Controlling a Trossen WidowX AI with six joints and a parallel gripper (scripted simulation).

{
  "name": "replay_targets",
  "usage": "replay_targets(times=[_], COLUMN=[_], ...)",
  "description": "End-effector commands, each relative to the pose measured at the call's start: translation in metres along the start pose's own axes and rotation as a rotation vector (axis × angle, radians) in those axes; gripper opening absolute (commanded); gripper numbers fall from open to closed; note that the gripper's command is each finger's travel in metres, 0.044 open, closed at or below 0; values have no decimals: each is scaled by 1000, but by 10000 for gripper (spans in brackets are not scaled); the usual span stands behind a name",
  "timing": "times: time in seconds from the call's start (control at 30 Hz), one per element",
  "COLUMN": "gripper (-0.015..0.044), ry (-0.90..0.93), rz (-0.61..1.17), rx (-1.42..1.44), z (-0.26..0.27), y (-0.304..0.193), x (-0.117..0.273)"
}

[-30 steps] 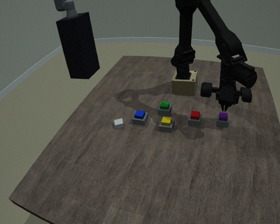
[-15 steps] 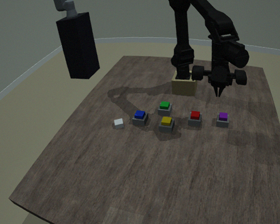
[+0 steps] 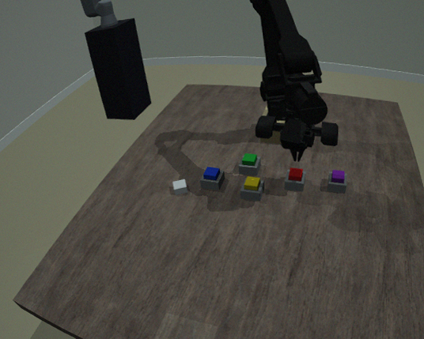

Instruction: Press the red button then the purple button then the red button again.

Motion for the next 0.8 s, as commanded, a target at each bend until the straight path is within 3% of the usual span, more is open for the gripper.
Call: replay_targets(times=[0.0,0.77], gripper=[20,20], ry=[-4,-4], rz=[9,9], rx=[3,3], z=[-1,-2], y=[-3,-4], x=[-13,-46])
Point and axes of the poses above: the point midway between the two fingers, 35 mm back from their tips, its own x axis back along the fingers, its own z axis across the jaws, y = z × x, the point moved 4 cm from there along x, back along the fingers, and after that the axes turned 9 degrees about x, right-handed, at the moved point
